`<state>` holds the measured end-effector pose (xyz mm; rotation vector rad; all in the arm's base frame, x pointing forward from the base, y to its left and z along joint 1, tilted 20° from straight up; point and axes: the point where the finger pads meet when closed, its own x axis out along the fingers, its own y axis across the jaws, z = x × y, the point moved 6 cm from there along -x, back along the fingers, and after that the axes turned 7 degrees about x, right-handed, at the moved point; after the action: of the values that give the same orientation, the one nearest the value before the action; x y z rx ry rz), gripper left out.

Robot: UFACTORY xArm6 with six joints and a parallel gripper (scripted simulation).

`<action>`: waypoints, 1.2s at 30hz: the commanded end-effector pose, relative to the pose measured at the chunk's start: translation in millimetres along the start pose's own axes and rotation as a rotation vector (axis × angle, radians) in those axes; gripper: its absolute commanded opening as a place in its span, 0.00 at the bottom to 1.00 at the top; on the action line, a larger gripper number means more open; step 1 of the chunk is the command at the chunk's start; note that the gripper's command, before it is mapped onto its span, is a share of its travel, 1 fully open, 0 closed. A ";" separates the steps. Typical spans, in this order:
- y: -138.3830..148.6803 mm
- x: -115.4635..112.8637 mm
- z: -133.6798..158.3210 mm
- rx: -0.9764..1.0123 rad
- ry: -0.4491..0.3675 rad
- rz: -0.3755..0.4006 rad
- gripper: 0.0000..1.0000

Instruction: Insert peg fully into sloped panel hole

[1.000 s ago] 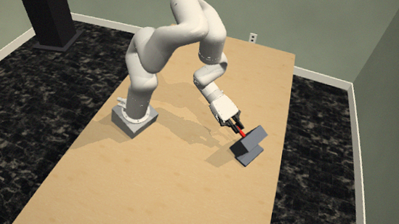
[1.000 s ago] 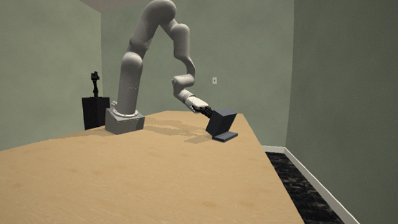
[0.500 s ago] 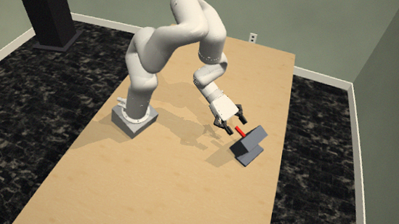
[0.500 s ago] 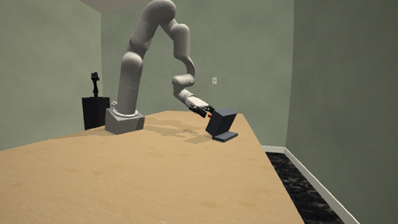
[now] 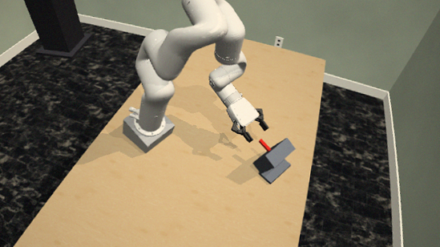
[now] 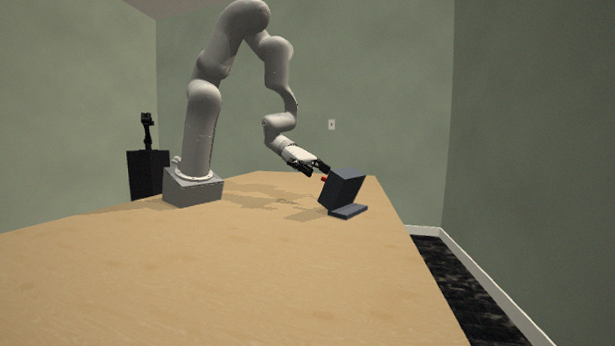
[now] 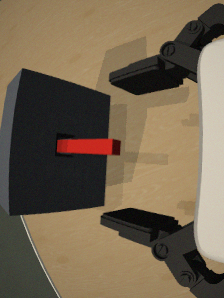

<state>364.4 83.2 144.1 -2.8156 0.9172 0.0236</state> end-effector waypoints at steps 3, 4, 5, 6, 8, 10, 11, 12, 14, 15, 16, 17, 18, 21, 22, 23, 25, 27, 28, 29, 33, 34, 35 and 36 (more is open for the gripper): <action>-1.0 -21.9 -0.5 0.002 0.001 -0.001 1.00; -0.9 -25.1 -0.5 0.002 0.001 -0.001 1.00; -0.7 -28.4 -0.5 0.002 0.001 -0.001 1.00; -0.5 -31.6 -0.5 0.002 0.000 -0.001 1.00; -0.5 -31.6 -0.5 0.002 0.000 -0.001 1.00; 0.1 -38.1 -0.5 0.001 0.000 -0.001 1.00; 0.4 -41.4 -0.6 0.001 0.000 -0.001 1.00; 0.8 -44.6 -0.6 0.001 0.000 -0.001 1.00; 1.8 -51.0 -0.7 0.000 0.000 -0.001 1.00; 2.3 -54.2 -0.8 0.000 0.000 -0.001 1.00; 2.2 -54.6 -0.7 0.000 0.000 -0.001 1.00; 2.0 -55.6 -0.7 -0.001 0.000 -0.001 1.00; 1.7 -57.3 -0.7 -0.001 0.000 -0.001 1.00; 0.8 -62.4 -0.6 -0.001 0.000 -0.001 1.00; 0.7 -62.7 -0.6 -0.001 0.000 -0.001 1.00; 0.7 -62.7 -0.6 -0.001 0.000 -0.001 1.00; 0.7 -62.7 -0.6 -0.001 0.000 -0.001 1.00; 0.7 -62.7 -0.6 -0.001 0.000 -0.001 1.00; 0.7 -62.7 -0.6 -0.001 0.000 -0.001 1.00; 0.7 -62.7 -0.6 -0.001 0.000 -0.001 1.00; 0.7 -62.7 -0.6 -0.001 0.000 -0.001 1.00; 0.7 -62.7 -0.6 -0.001 0.000 -0.001 1.00; 0.7 -62.7 -0.6 -0.001 0.000 -0.001 1.00; 0.7 -62.7 -0.6 -0.001 0.000 -0.001 1.00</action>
<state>312.9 118.5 148.4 -2.8187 0.9179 0.0261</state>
